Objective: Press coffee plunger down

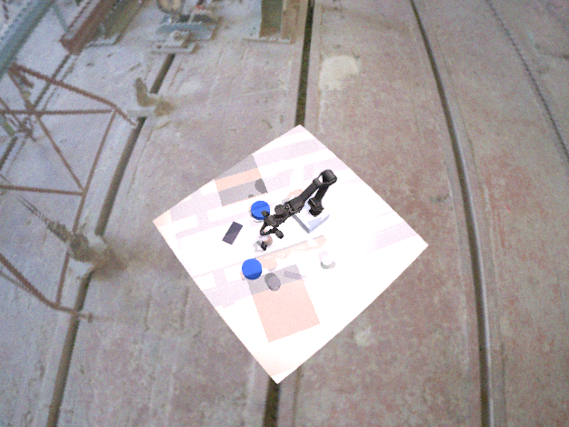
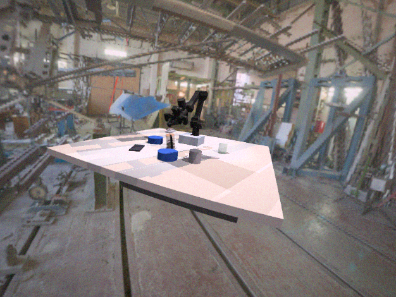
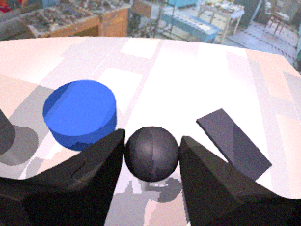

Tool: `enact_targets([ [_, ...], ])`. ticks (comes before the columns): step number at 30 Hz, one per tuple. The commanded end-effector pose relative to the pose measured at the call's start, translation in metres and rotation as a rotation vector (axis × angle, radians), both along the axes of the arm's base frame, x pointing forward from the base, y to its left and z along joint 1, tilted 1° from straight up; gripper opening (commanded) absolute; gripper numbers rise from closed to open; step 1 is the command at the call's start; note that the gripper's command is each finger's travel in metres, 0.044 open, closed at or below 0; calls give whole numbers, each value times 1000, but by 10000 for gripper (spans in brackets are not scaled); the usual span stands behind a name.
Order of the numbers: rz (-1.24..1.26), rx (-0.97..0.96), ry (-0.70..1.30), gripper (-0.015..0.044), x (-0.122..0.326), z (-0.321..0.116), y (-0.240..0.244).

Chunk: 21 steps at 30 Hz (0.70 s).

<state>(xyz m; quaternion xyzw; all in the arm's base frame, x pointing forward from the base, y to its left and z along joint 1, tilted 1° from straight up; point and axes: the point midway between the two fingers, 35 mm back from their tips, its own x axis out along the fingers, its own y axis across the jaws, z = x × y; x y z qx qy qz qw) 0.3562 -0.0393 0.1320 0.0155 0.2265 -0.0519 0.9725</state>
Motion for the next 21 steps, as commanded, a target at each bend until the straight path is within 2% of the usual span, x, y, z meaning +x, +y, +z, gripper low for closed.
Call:
enact_targets([
  [1, -3, 8, 41, 117, -1, -12, 0],
  [21, -3, 8, 41, 117, 3, -11, 0],
])
